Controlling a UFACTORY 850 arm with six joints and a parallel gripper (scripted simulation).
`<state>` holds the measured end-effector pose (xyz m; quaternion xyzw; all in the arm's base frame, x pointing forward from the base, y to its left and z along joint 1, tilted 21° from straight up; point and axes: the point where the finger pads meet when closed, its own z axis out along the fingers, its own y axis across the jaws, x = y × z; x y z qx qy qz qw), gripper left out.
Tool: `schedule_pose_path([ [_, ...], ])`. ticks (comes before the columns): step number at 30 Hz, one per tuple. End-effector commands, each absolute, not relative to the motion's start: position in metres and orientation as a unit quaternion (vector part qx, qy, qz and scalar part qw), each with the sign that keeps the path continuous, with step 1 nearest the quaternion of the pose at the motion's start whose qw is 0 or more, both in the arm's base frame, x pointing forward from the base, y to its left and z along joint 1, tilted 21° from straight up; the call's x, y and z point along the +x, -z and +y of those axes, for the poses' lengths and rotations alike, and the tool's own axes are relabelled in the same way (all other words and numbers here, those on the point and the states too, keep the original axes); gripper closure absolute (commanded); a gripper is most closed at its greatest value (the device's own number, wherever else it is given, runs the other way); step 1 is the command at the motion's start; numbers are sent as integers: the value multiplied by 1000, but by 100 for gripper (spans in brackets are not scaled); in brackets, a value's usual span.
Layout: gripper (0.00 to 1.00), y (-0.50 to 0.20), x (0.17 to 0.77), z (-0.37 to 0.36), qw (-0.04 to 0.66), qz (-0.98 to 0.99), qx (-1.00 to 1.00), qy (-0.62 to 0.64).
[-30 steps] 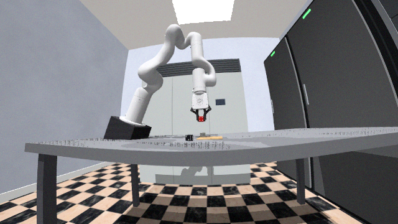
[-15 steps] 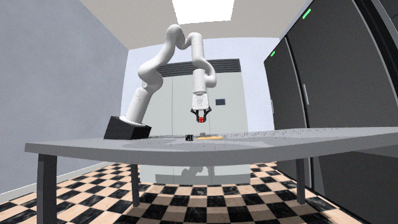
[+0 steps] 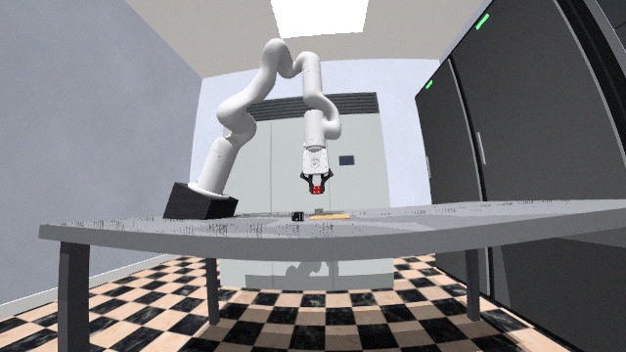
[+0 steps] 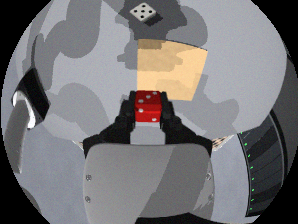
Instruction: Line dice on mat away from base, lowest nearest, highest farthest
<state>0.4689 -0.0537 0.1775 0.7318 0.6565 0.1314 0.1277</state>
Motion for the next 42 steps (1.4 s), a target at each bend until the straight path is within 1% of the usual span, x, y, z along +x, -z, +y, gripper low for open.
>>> schedule_pose_path([
  [1,73,-175,470,-54,129,656,732,-132],
  [42,73,-142,484,-54,129,656,732,-132],
])
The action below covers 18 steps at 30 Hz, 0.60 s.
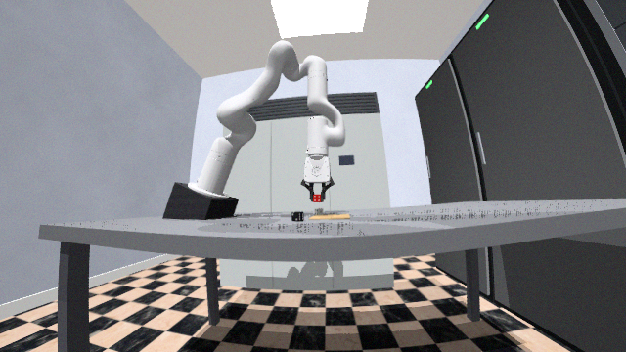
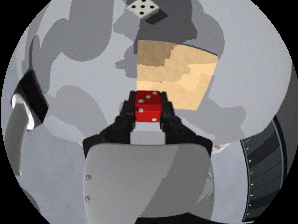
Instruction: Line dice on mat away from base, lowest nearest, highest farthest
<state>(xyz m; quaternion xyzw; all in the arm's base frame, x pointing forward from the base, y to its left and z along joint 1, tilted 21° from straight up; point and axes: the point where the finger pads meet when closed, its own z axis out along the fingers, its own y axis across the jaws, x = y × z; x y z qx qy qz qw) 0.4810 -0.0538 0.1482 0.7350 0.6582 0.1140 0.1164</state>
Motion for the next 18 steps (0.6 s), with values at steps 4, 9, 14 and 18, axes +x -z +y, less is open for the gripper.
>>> schedule_pose_path([
  [4,73,-138,486,-54,129,656,732,-132],
  [9,73,-127,490,-54,129,656,732,-132],
  [14,73,-114,495,-54,129,656,732,-132],
  [18,73,-107,498,-54,129,656,732,-132],
])
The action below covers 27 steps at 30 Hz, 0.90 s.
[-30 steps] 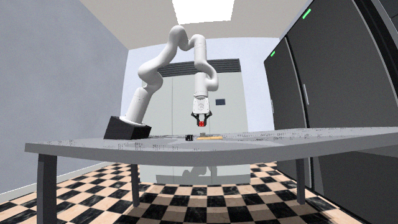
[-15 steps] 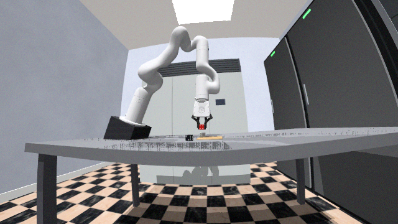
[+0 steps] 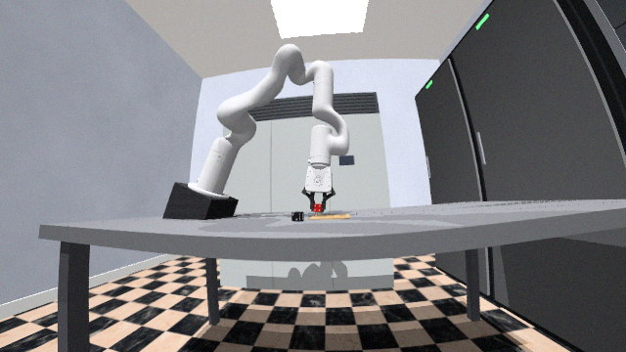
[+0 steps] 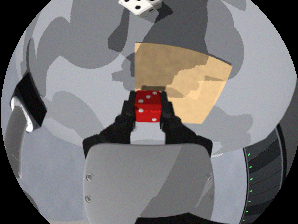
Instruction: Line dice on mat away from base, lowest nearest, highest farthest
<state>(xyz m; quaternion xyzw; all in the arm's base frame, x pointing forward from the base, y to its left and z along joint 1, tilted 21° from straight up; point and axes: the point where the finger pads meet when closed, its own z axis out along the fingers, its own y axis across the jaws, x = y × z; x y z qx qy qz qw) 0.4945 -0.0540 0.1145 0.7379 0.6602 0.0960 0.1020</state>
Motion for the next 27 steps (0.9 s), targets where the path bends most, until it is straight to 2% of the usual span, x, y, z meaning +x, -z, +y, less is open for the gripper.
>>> schedule_pose_path([
  [1,73,-106,499,-54,129,656,732,-132],
  [27,73,-102,500,-54,129,656,732,-132],
])
